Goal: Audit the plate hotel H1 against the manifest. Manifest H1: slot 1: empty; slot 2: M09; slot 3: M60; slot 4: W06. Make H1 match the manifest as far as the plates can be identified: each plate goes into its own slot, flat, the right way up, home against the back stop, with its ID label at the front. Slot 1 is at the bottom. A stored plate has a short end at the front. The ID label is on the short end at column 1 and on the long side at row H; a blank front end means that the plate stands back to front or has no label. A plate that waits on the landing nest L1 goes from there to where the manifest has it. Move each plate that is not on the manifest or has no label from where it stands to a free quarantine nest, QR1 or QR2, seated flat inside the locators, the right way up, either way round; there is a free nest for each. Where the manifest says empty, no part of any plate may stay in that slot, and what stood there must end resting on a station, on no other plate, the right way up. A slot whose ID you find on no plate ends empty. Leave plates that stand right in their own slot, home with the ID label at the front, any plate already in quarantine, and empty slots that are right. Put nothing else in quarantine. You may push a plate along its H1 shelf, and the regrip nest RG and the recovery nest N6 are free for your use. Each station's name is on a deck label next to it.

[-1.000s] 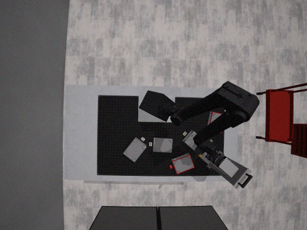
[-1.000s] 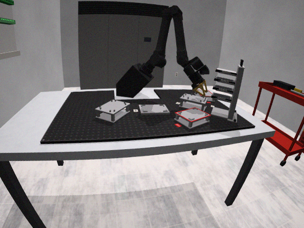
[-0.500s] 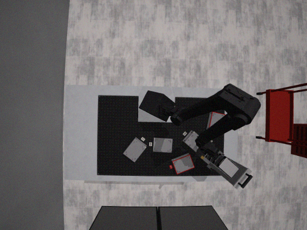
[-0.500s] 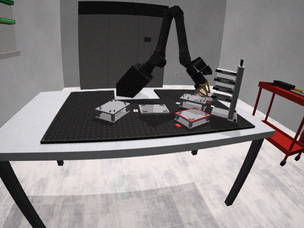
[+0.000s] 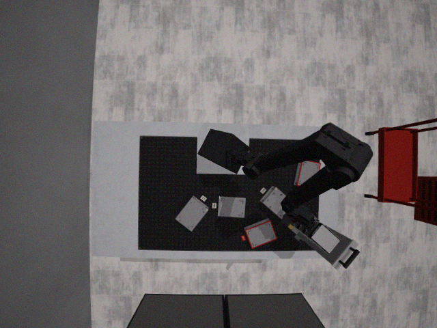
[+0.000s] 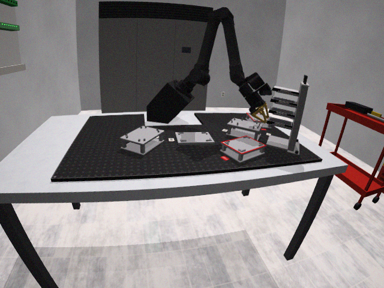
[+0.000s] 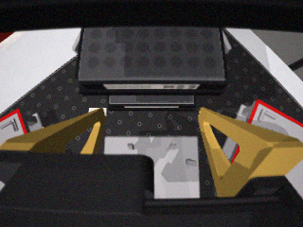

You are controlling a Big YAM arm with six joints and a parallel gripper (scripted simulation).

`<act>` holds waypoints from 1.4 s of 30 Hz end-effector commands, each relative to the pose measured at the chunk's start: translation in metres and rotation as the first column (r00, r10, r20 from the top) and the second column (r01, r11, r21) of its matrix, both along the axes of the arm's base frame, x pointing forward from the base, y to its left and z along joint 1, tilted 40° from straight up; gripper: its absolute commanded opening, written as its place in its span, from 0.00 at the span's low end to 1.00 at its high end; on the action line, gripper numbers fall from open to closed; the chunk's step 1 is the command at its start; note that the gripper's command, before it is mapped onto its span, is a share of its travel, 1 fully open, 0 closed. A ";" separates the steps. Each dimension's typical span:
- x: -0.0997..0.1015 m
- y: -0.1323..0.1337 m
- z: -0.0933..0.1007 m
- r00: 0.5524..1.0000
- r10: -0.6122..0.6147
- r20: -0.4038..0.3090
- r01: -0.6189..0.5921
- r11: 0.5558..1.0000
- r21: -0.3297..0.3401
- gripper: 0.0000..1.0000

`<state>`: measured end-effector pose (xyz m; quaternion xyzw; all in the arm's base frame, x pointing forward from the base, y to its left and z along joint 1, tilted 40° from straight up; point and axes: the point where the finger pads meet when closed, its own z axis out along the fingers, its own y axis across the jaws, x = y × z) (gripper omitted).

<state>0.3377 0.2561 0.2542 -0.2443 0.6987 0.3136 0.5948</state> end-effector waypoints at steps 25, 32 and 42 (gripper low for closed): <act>0.013 0.010 0.026 1.000 -0.002 0.027 0.001 1.000 0.018 0.86; 0.013 0.010 0.026 1.000 -0.002 0.027 0.001 1.000 0.018 0.86; 0.013 0.010 0.026 1.000 -0.002 0.027 0.001 1.000 0.018 0.86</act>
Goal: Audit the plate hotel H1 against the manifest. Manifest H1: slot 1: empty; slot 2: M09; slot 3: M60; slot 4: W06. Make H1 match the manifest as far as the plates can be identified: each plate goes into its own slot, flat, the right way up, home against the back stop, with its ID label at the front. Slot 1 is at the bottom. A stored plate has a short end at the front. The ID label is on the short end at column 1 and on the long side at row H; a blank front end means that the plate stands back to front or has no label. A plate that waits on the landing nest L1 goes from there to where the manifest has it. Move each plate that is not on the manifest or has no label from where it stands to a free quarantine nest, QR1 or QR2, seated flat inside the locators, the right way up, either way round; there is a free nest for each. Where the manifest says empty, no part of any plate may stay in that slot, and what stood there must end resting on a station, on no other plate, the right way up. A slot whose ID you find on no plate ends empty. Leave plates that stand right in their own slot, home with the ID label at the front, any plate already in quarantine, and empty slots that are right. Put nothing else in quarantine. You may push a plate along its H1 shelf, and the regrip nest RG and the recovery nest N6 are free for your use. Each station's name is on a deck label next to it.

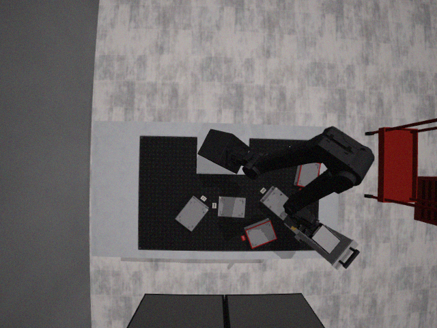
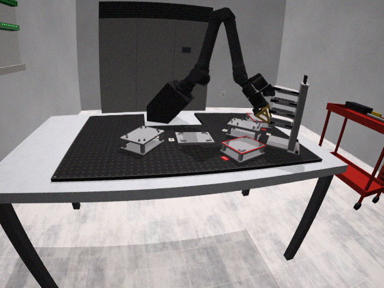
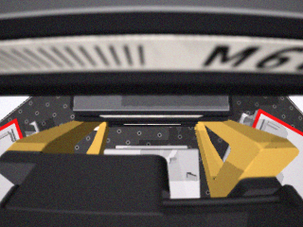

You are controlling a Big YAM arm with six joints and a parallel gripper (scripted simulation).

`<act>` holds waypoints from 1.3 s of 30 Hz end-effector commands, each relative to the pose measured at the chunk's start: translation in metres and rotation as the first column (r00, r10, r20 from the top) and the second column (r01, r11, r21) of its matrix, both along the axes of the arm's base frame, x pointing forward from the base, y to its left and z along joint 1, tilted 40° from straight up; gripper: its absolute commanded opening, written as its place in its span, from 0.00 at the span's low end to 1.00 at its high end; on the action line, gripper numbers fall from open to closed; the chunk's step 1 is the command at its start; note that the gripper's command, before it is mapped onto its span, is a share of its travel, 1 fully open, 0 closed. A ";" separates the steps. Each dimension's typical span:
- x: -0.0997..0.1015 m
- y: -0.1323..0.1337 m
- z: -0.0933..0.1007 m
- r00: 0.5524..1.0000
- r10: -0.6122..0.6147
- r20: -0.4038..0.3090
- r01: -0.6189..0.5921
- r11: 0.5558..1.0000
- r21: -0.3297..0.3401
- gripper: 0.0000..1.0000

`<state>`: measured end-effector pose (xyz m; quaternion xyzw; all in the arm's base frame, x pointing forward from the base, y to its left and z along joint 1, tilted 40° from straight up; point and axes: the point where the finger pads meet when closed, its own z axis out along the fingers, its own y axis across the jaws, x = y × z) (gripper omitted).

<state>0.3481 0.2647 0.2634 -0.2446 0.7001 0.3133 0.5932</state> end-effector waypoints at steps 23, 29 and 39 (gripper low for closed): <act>-0.015 -0.017 0.000 0.999 -0.010 0.038 0.009 1.000 0.029 0.86; -0.019 -0.021 -0.004 0.999 -0.012 0.038 0.011 1.000 0.027 0.86; -0.027 -0.027 -0.013 0.999 -0.009 0.040 0.008 1.000 0.025 0.86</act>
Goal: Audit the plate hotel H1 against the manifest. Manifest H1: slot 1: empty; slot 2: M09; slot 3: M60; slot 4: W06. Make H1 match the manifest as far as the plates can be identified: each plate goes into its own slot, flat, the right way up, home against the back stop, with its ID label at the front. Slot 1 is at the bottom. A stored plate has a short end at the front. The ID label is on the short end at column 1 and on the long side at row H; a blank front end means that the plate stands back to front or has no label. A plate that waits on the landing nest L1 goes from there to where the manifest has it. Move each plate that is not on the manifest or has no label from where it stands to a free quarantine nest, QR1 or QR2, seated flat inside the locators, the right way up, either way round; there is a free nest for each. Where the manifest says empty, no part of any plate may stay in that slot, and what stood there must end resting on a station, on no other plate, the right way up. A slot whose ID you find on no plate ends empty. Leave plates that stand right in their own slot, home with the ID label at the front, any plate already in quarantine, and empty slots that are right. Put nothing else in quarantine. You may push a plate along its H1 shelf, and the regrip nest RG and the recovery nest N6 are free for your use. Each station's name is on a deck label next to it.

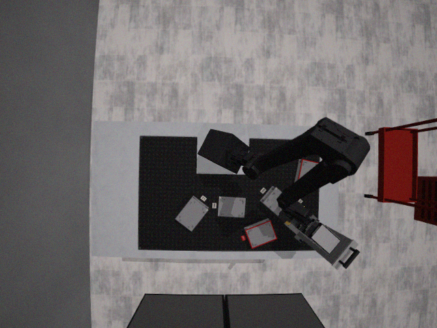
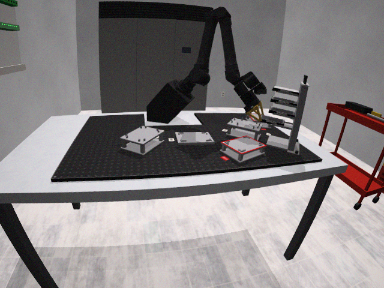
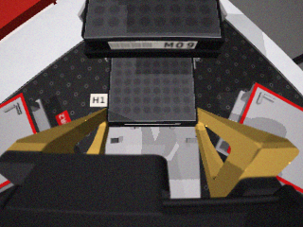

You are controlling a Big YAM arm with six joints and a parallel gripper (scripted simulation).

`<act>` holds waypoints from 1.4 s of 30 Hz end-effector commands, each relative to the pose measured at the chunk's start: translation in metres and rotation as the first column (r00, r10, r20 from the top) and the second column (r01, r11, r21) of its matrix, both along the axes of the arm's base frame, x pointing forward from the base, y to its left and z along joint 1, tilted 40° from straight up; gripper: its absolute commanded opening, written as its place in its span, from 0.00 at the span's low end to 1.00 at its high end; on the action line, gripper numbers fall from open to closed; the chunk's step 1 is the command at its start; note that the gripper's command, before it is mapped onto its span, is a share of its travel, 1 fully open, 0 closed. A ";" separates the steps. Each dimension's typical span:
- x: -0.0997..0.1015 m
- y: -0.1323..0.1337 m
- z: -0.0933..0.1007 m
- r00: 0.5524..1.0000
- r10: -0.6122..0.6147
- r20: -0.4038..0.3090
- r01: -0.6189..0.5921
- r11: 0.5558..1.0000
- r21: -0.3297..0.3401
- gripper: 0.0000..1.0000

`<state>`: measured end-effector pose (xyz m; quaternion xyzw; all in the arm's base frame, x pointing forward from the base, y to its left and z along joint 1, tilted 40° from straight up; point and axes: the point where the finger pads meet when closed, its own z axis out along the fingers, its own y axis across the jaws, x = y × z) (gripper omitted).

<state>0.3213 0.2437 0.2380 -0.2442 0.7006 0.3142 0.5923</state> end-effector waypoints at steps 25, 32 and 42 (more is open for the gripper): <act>-0.017 -0.020 -0.006 0.999 -0.011 0.046 0.010 1.000 0.018 0.86; -0.022 -0.024 -0.012 0.999 -0.011 0.046 0.010 1.000 0.017 0.86; -0.029 -0.030 -0.019 0.999 -0.011 0.045 0.010 1.000 0.016 0.86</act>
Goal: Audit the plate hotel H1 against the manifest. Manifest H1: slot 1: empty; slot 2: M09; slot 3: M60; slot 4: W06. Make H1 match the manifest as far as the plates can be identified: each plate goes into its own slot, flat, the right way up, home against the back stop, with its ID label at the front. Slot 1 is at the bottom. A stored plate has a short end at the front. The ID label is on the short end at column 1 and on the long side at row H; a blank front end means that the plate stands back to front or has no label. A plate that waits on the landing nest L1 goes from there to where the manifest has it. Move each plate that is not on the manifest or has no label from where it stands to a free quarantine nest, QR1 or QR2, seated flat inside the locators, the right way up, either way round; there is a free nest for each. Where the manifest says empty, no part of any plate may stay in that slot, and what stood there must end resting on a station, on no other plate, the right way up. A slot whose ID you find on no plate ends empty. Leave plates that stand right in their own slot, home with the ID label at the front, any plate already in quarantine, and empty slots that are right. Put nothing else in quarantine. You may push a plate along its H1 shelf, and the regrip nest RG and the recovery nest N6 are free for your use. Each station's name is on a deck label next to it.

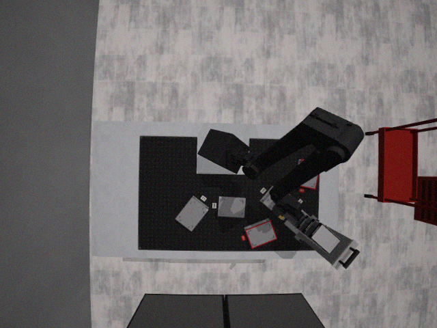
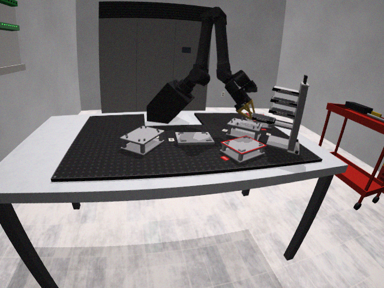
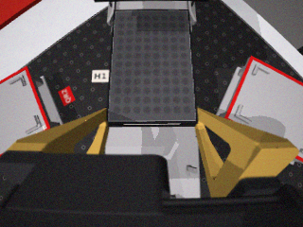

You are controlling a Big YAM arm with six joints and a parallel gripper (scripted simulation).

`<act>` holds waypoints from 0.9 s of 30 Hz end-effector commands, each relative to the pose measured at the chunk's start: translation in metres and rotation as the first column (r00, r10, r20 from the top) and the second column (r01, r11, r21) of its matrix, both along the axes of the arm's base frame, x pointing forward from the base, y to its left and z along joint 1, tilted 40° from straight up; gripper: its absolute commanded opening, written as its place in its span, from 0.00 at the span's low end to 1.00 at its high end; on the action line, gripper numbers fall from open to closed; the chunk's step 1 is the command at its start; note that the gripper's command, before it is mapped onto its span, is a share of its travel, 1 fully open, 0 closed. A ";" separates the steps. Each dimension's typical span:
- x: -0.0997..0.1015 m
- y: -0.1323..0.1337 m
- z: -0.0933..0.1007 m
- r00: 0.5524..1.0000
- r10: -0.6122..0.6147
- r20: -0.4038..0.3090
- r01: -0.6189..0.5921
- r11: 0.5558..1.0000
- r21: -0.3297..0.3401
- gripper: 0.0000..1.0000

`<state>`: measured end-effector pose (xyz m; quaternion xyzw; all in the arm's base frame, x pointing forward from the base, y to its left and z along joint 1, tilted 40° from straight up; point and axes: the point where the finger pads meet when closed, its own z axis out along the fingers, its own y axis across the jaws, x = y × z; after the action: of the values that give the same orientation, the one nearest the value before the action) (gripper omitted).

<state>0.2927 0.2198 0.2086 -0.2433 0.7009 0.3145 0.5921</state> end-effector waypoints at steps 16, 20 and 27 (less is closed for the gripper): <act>-0.011 -0.015 -0.002 0.999 -0.010 0.046 0.010 1.000 0.014 0.86; -0.015 -0.016 -0.005 0.999 -0.007 0.046 0.006 1.000 0.013 0.86; -0.020 -0.020 -0.011 0.999 -0.007 0.046 0.006 1.000 0.012 0.86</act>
<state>0.2722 0.2028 0.1875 -0.2432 0.7011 0.3146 0.5919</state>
